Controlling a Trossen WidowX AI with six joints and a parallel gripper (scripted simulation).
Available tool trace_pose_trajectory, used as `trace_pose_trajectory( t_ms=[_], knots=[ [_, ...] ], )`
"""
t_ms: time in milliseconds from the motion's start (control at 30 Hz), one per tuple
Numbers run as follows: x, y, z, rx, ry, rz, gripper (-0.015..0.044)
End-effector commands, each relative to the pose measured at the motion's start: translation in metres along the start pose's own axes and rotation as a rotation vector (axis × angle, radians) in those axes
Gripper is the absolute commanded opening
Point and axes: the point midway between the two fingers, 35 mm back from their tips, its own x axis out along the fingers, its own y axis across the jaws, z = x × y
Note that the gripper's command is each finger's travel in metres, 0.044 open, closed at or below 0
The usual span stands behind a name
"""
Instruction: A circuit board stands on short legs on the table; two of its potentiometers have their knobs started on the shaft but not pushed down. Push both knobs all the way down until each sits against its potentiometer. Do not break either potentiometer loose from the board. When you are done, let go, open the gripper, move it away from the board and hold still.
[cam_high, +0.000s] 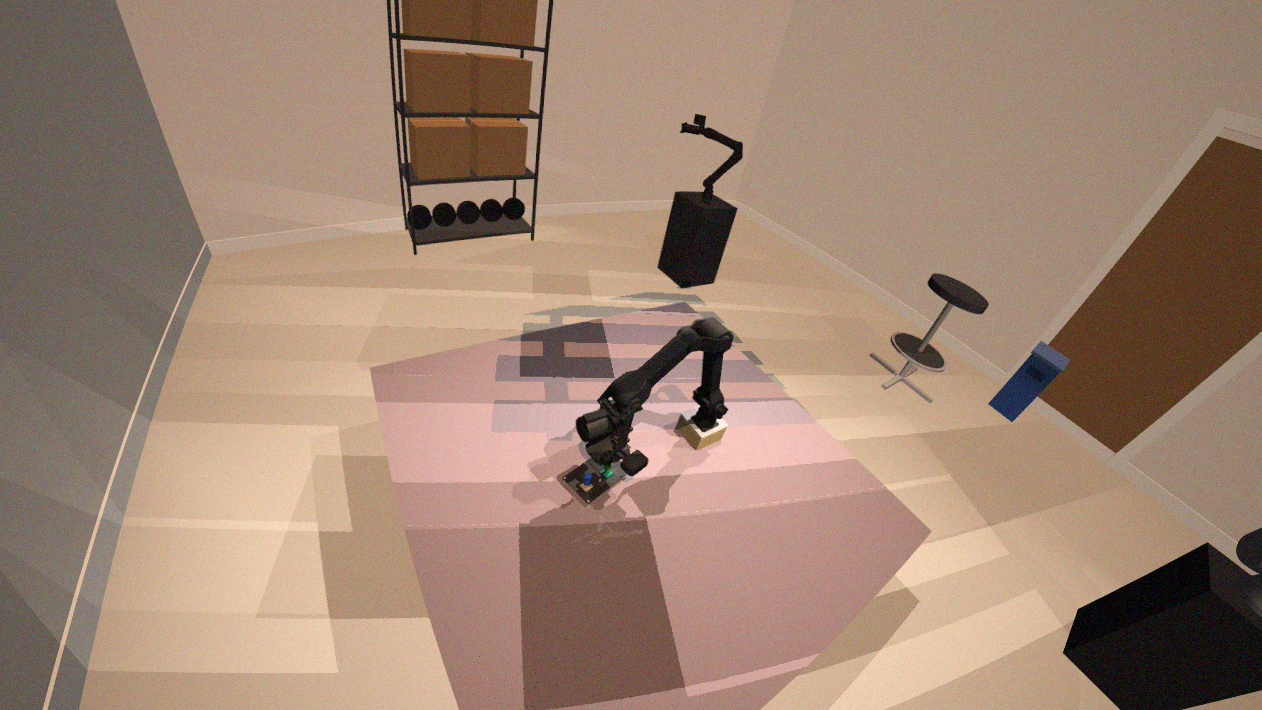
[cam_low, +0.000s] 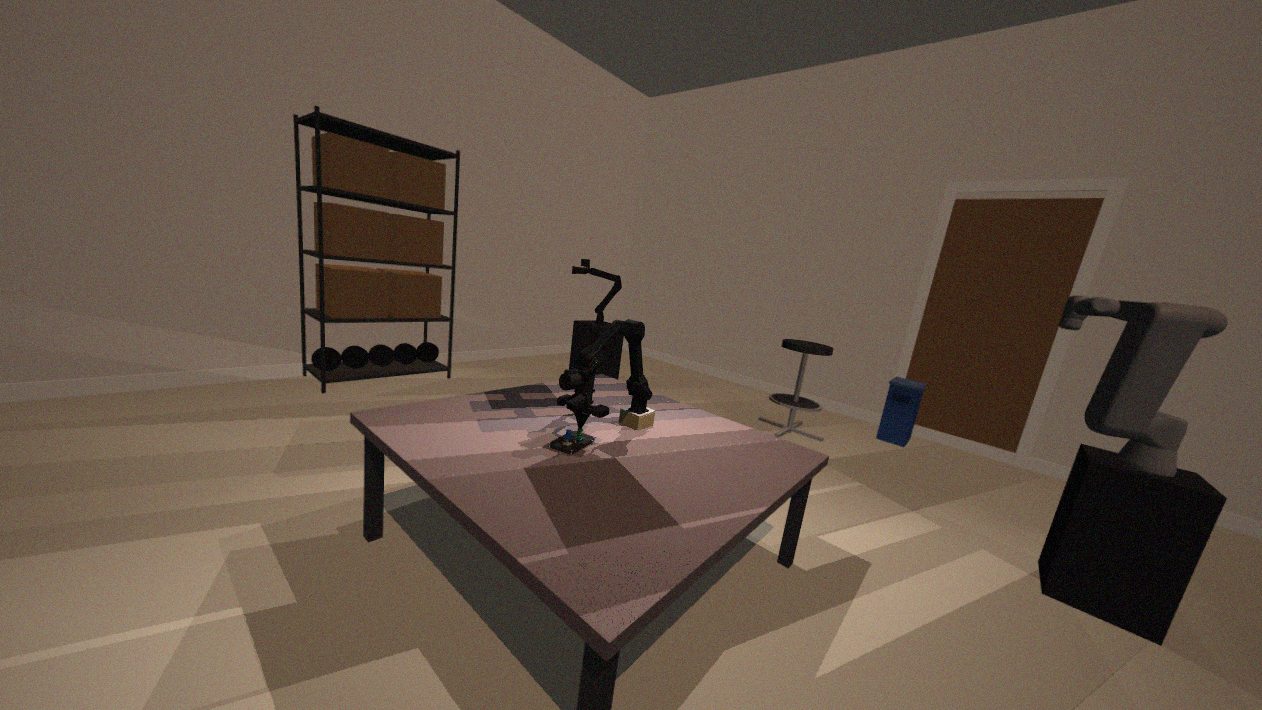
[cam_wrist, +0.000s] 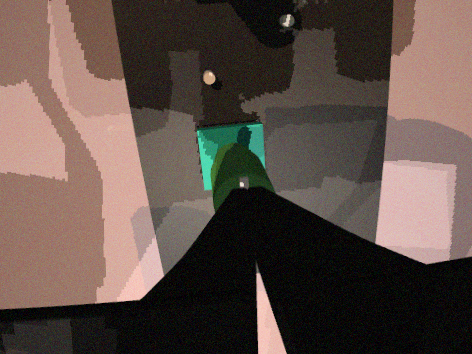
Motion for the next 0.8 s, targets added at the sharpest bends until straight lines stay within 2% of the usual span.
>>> trace_pose_trajectory(
  t_ms=[0,633,767],
  knots=[
    [0.006,0.000,0.001,-0.002,0.006,0.004,0.0000],
    [-0.020,0.000,0.001,-0.002,0.006,0.004,0.0000],
    [-0.013,0.000,0.000,0.000,0.016,0.003,0.0105]
  ],
)
